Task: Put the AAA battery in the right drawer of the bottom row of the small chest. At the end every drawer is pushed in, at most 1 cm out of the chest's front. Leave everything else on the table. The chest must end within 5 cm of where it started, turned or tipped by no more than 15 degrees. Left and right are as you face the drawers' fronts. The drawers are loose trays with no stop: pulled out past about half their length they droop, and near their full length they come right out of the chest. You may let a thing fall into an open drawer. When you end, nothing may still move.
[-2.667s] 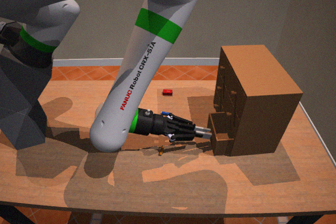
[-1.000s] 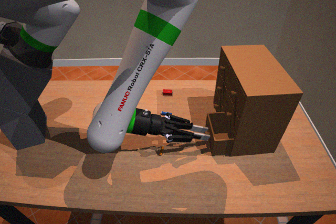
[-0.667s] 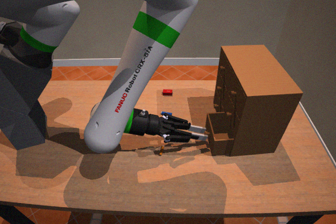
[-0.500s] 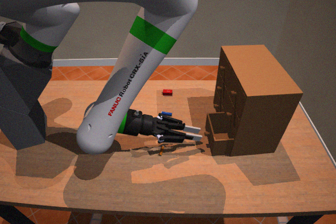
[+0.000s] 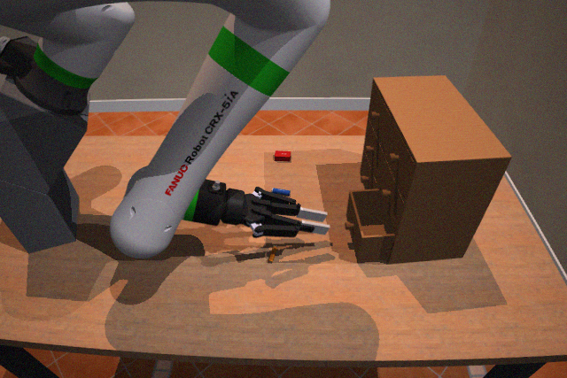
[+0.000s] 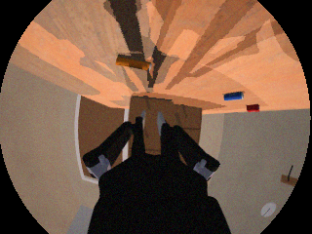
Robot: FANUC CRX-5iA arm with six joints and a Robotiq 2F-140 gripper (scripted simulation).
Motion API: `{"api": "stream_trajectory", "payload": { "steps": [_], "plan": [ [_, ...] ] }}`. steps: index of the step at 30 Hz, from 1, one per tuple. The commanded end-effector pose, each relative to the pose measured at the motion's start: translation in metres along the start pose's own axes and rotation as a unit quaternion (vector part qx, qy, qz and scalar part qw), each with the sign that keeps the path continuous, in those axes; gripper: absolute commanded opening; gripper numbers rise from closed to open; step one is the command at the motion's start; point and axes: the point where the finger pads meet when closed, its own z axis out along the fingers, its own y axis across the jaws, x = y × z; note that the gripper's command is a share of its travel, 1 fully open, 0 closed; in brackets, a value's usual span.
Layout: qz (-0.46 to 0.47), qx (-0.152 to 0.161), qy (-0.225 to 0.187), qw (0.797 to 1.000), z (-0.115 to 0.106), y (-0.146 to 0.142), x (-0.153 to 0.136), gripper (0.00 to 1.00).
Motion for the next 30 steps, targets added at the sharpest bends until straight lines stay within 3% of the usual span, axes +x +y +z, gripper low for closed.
{"api": "stream_trajectory", "payload": {
  "steps": [1, 5, 11, 18, 24, 30],
  "plan": [
    [0.0, 0.0, 0.0, 1.0, -0.024, 0.0, -0.023, 0.2],
    [0.0, 0.0, 0.0, 1.0, -0.055, 0.0, -0.053, 0.2],
    [0.0, 0.0, 0.0, 1.0, -0.069, 0.0, -0.067, 0.2],
    [0.0, -0.001, 0.008, 1.0, -0.071, 0.0, -0.069, 0.2],
    [0.001, -0.002, 0.037, 0.999, -0.077, 0.0, -0.072, 0.2],
    [0.001, -0.003, 0.122, 0.992, -0.095, 0.001, -0.079, 0.2]
  ]
}}
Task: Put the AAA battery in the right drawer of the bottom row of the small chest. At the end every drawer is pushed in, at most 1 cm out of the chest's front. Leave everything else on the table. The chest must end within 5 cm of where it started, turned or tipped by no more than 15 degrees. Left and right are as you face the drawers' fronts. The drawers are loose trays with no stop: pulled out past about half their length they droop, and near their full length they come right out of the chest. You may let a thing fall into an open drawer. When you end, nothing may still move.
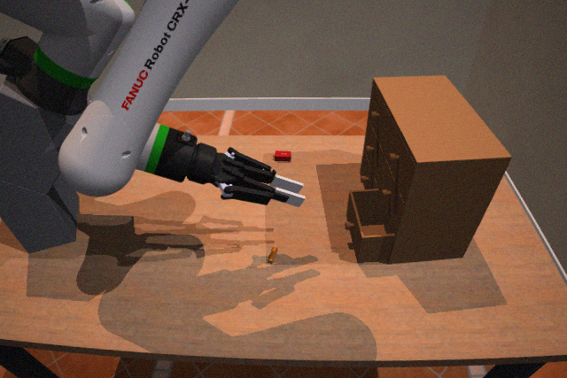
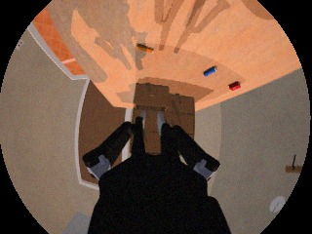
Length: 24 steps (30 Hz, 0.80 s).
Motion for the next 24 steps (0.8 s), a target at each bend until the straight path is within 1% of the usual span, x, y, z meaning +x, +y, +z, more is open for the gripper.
{"api": "stream_trajectory", "payload": {
  "steps": [1, 5, 8, 9, 11, 12, 19, 24],
  "plan": [
    [0.001, -0.001, 0.071, 0.997, -0.015, 0.0, -0.004, 0.2],
    [0.002, -0.003, 0.147, 0.989, -0.031, 0.001, -0.008, 0.2],
    [0.002, -0.002, 0.213, 0.977, -0.047, 0.0, -0.012, 0.2],
    [0.002, -0.003, 0.224, 0.975, -0.053, 0.001, -0.013, 0.2],
    [0.002, -0.003, 0.224, 0.975, -0.053, 0.001, -0.013, 0.2],
    [0.0, 0.0, 0.257, 0.966, -0.059, -0.002, -0.017, 0.2],
    [-0.006, 0.001, 0.331, 0.944, -0.097, 0.0, -0.027, 0.2],
    [-0.008, 0.0, 0.391, 0.92, -0.115, 0.0, -0.033, 0.2]
  ]
}}
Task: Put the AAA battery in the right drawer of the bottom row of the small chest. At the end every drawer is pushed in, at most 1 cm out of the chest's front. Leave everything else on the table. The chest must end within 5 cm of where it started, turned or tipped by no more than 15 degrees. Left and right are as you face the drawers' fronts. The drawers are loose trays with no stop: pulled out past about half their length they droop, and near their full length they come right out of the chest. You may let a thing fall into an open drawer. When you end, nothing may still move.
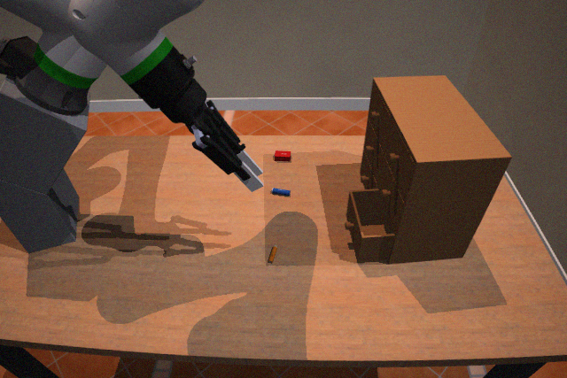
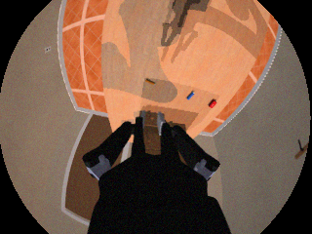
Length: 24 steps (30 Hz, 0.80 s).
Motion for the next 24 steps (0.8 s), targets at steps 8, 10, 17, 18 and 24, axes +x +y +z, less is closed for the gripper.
{"api": "stream_trajectory", "payload": {
  "steps": [8, 10, 17, 18, 24],
  "plan": [
    [0.013, -0.015, 0.233, 0.972, -0.0215, 0.0119, 0.0039, 0.2],
    [0.016, -0.016, 0.262, 0.965, -0.0215, 0.0118, 0.0039, 0.2],
    [0.017, -0.016, 0.262, 0.965, -0.0215, 0.0118, 0.0039, 0.2],
    [0.017, -0.016, 0.262, 0.965, -0.0215, 0.0118, 0.0039, 0.2],
    [0.017, -0.016, 0.262, 0.965, -0.0215, 0.0118, 0.0039, 0.2]
  ]
}}
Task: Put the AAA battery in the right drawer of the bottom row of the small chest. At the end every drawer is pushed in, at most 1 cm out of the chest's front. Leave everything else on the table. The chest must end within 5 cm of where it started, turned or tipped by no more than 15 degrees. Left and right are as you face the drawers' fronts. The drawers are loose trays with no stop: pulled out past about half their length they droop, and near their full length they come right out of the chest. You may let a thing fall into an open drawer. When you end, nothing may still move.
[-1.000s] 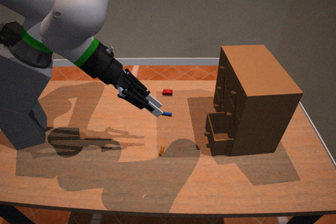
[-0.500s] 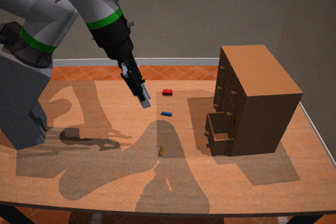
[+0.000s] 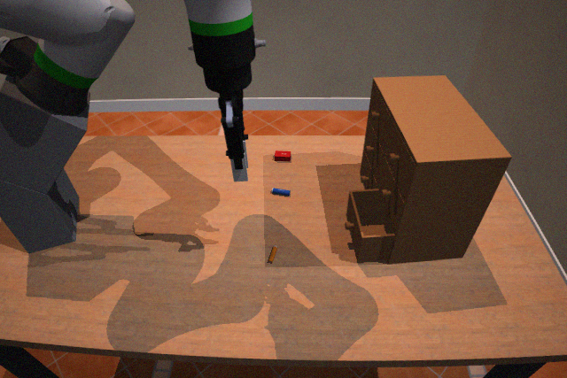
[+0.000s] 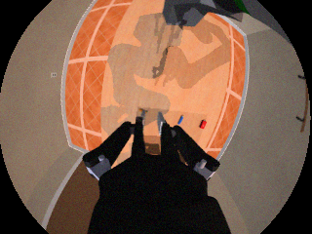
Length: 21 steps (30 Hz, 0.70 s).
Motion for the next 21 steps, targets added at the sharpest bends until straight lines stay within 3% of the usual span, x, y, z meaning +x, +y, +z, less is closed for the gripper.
{"api": "stream_trajectory", "payload": {
  "steps": [1, 8, 14, 20, 21],
  "plan": [
    [0.0, 0.001, 0.001, 1.0, 0.0, 0.0, 0.0, 0.2],
    [-0.003, 0.001, 0.001, 1.0, 0.001, 0.0, 0.0, 0.2],
    [-0.065, -0.001, 0.0, 0.998, 0.014, -0.004, -0.008, 0.2],
    [-0.26, -0.001, -0.002, 0.966, 0.073, -0.019, -0.034, 0.2],
    [-0.285, -0.002, -0.003, 0.959, 0.073, -0.019, -0.034, 0.2]
  ]
}}
